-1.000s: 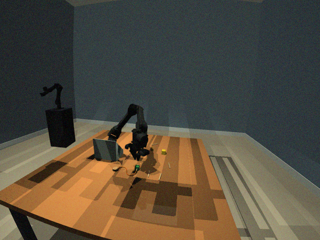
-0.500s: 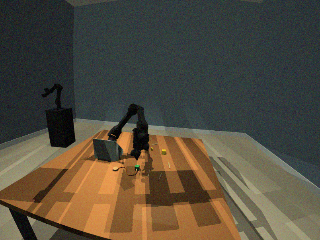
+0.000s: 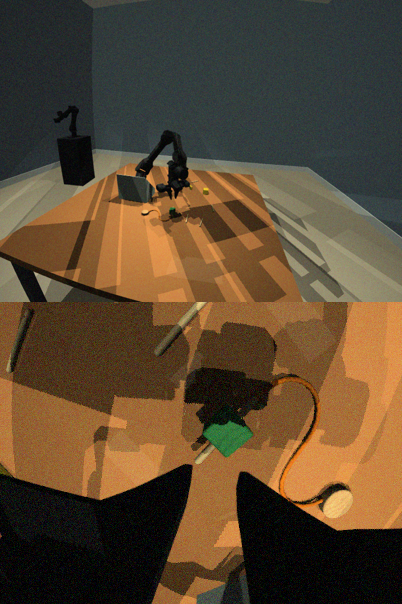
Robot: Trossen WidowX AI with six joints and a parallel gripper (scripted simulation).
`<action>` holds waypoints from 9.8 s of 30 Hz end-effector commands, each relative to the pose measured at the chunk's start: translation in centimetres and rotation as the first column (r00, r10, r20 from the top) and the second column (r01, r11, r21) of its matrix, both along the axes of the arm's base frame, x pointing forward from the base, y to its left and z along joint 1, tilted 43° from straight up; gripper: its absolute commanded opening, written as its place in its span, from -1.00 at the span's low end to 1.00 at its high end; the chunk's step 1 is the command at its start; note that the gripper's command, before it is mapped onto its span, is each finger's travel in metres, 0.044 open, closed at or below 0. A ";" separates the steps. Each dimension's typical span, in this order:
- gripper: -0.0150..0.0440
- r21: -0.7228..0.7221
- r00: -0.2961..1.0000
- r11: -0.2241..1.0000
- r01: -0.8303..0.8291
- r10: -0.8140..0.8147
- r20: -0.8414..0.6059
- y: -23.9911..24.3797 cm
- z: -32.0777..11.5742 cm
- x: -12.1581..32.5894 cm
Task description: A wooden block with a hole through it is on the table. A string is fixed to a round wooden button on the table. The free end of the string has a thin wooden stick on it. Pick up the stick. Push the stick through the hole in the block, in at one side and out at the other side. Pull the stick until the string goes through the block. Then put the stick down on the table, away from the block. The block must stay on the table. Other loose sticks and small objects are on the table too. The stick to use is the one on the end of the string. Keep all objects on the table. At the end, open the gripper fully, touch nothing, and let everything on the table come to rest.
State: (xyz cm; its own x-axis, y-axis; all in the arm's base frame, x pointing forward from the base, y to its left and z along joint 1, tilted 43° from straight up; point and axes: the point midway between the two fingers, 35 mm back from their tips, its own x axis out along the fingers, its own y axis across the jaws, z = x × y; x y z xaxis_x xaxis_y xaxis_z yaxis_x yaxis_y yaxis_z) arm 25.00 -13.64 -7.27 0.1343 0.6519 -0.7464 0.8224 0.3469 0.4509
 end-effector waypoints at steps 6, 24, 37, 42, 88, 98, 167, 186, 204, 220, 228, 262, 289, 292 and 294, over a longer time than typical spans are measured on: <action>-0.08 0.006 0.818 0.891 0.454 -0.414 -0.399 1.2 1.0 -0.3; -0.08 0.005 0.818 0.891 0.454 -0.415 -0.399 2.0 -0.1 0.0; -0.08 0.005 0.818 0.891 0.455 -0.416 -0.398 3.4 -1.7 0.4; -0.08 0.005 0.818 0.891 0.455 -0.415 -0.398 4.0 -2.3 0.5; -0.49 -0.053 0.792 0.875 0.480 -0.459 -0.403 6.7 -4.9 1.1; -0.49 -0.052 0.797 0.878 0.477 -0.457 -0.395 6.7 -4.8 1.2; -0.49 -0.050 0.798 0.883 0.467 -0.445 -0.406 12.4 0.3 1.4; -0.49 -0.058 0.773 0.869 0.491 -0.466 -0.431 13.6 1.8 2.1; -0.49 -0.055 0.773 0.865 0.499 -0.472 -0.423 15.5 1.7 2.1; -0.49 -0.055 0.773 0.865 0.499 -0.472 -0.423 15.5 1.7 2.1; -0.49 -0.055 0.773 0.865 0.499 -0.472 -0.423 15.5 1.7 2.1; -0.49 -0.055 0.773 0.865 0.499 -0.472 -0.423 15.5 1.7 2.1; -0.49 -0.055 0.773 0.865 0.499 -0.472 -0.423 15.5 1.7 2.1; -0.49 -0.055 0.773 0.865 0.499 -0.472 -0.423 15.5 1.7 2.1; -0.49 -0.055 0.773 0.865 0.499 -0.472 -0.423 15.5 1.7 2.1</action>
